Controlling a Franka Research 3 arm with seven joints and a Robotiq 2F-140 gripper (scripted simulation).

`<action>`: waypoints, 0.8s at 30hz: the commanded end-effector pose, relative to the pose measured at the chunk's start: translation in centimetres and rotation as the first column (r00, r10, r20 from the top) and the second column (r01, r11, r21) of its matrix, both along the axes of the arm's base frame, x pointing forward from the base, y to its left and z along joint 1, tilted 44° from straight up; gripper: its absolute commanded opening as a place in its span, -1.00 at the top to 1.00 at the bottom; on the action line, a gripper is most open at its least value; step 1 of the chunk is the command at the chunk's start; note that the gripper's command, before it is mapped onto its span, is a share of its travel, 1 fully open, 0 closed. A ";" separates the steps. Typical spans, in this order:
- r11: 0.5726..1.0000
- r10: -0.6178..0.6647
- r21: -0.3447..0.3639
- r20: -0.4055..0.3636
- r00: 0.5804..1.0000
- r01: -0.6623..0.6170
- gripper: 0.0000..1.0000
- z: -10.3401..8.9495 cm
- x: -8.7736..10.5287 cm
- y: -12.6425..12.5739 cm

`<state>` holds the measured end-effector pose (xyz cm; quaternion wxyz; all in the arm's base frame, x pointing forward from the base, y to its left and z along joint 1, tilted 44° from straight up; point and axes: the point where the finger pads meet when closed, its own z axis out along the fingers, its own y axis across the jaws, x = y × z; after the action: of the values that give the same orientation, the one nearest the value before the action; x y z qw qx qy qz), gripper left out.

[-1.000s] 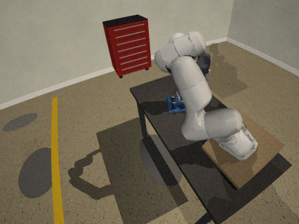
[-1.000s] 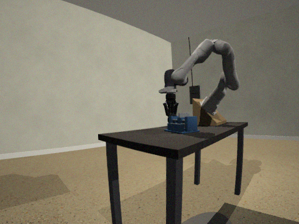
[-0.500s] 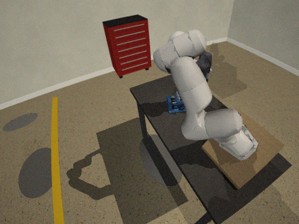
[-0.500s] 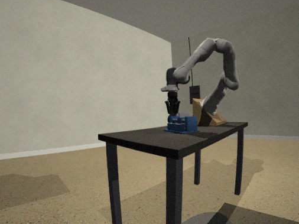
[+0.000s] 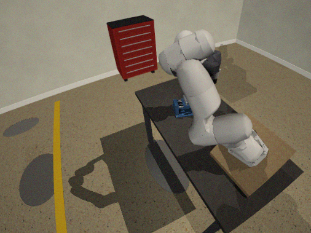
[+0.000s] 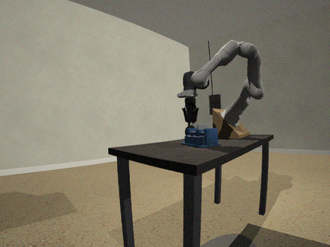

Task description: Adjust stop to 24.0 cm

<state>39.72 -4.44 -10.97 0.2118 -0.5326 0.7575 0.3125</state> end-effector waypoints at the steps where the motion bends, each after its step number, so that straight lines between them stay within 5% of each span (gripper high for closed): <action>1: 1.000 -0.009 -0.005 0.000 1.000 0.009 0.92 0.6 0.6 -1.0; 24: 1.000 -0.009 -0.005 0.000 1.000 0.009 0.92 0.7 2.4 -2.1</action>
<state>41.65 -6.32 -10.07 0.2141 -0.5314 0.7576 0.3127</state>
